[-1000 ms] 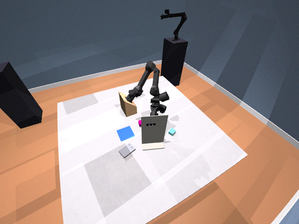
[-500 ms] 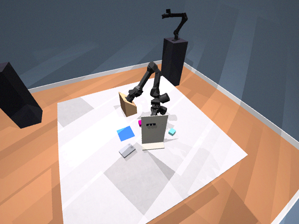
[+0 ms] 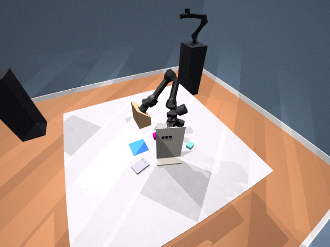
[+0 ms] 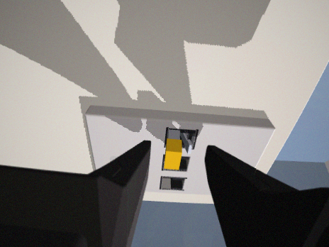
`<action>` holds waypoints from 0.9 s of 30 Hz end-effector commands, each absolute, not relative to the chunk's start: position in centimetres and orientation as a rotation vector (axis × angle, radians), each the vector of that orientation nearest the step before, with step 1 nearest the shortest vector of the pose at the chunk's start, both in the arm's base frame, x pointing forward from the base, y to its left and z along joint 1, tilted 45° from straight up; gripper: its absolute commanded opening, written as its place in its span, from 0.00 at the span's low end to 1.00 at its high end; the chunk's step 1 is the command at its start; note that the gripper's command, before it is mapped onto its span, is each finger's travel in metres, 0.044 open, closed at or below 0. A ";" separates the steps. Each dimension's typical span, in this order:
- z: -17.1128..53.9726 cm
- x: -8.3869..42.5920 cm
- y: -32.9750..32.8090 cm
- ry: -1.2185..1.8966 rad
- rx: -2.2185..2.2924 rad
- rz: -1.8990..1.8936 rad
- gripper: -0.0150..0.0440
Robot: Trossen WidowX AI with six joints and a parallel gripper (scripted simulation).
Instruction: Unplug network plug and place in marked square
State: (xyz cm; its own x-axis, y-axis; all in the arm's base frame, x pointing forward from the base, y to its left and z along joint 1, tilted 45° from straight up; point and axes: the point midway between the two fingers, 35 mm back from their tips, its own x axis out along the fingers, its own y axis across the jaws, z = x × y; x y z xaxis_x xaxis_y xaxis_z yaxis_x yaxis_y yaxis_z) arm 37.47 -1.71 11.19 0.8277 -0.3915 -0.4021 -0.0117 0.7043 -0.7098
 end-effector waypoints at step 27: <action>11.0 37.6 -1.7 0.570 -0.772 -0.216 0.25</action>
